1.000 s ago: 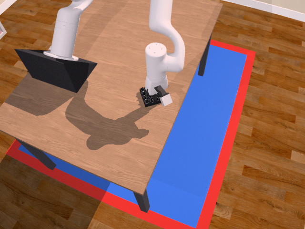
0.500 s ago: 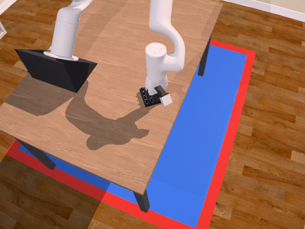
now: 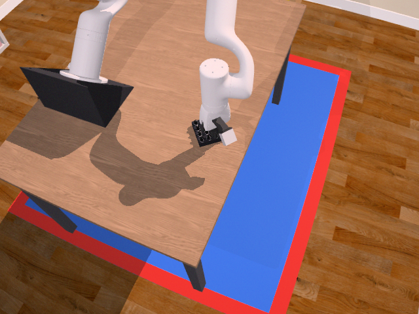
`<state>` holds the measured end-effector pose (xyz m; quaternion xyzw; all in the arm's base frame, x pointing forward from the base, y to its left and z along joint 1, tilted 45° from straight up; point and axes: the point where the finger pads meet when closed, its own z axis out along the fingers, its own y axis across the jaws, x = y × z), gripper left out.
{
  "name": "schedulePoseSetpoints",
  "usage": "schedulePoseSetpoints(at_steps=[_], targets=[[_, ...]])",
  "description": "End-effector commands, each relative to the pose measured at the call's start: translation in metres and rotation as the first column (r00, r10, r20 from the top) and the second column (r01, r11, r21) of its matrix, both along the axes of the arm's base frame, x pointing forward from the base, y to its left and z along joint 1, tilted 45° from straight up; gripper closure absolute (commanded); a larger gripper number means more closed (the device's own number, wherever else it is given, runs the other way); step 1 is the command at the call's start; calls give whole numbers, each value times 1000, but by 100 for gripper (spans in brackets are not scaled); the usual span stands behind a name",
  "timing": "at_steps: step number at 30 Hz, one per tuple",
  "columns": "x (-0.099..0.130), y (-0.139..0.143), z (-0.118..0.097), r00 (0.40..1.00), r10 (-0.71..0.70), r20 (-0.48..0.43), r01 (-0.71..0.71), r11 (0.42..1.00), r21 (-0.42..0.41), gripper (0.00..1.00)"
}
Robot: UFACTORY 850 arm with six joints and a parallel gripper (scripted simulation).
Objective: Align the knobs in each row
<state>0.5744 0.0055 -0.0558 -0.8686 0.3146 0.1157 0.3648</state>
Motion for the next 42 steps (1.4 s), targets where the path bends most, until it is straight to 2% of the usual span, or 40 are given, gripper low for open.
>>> schedulePoseSetpoints(at_steps=[1, 10, 16, 23, 30, 42], targets=[[1, -1, 1, 1000, -1, 2, 1, 1000, -1, 92], [1, -1, 1, 999, -26, -24, 26, 1000, 0, 92], [1, -1, 1, 988, -111, -109, 112, 994, -2, 92], [1, -1, 1, 944, -234, -234, 236, 971, -19, 92], [1, -1, 1, 912, -289, -290, 293, 956, -32, 92], [1, -1, 1, 902, -304, -305, 308, 951, -37, 92]])
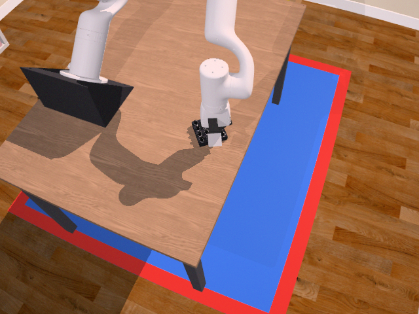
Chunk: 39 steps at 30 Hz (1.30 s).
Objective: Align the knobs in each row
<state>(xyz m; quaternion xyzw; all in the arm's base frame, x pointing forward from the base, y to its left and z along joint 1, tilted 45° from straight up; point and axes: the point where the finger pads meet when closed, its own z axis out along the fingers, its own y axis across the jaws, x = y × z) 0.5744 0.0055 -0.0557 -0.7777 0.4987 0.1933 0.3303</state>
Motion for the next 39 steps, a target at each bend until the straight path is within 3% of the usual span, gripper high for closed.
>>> schedulePoseSetpoints(at_steps=[1, 5, 6, 28, 39], targets=[[1, -1, 1, 1000, -1, 1, 1, 1000, -1, 92], [1, -1, 1, 1000, -1, 1, 1, 1000, -1, 92], [1, -1, 1, 1000, -1, 1, 1, 1000, -1, 81], [1, -1, 1, 1000, -1, 1, 1, 1000, -1, 81], [0, -13, 13, 1000, -1, 1, 1, 1000, -1, 81]])
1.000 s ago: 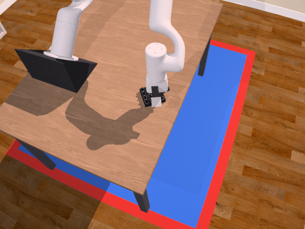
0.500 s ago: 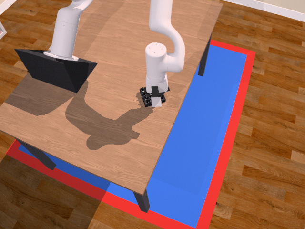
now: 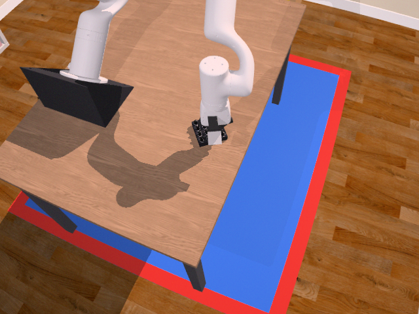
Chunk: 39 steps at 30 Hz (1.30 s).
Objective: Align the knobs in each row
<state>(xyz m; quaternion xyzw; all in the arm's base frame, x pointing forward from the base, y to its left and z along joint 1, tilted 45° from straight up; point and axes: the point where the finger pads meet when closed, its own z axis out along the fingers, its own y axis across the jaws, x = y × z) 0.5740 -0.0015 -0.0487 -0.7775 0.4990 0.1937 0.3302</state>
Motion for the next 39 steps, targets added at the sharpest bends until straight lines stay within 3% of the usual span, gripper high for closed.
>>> schedulePoseSetpoints(at_steps=[1, 9, 23, 24, 32, 39], targets=[[1, -8, 8, 1000, -1, 2, 1, 1000, -1, 81], [0, -19, 19, 1000, -1, 2, 1, 1000, -1, 81], [0, -19, 19, 1000, -1, 2, 1, 1000, -1, 81], [0, -19, 19, 1000, -1, 2, 1, 1000, -1, 0], [0, -26, 26, 1000, -1, 2, 1, 1000, -1, 0], [-1, -53, 53, 1000, -1, 2, 1, 1000, -1, 0]])
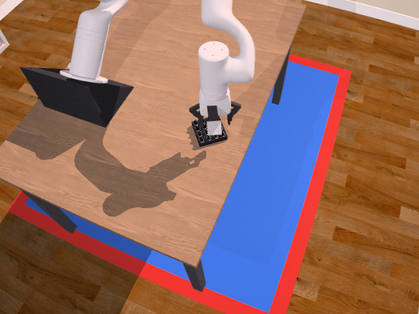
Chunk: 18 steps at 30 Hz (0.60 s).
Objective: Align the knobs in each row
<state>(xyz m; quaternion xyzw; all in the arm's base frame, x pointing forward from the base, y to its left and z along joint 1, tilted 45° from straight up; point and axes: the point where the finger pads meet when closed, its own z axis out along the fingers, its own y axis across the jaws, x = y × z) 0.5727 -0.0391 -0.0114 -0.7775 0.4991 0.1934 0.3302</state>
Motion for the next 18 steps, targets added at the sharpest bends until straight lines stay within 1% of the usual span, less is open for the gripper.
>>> schedulePoseSetpoints(at_steps=[1, 5, 7, 12, 18], targets=[[0, -20, 20, 1000, -1, 2, 1, 1000, -1, 0], [-1, -40, 40, 1000, -1, 2, 1, 1000, -1, 0], [-1, -40, 40, 1000, -1, 2, 1, 1000, -1, 0], [-2, -57, 57, 1000, -1, 2, 1, 1000, -1, 0], [-2, -62, 62, 1000, -1, 2, 1, 1000, -1, 0]])
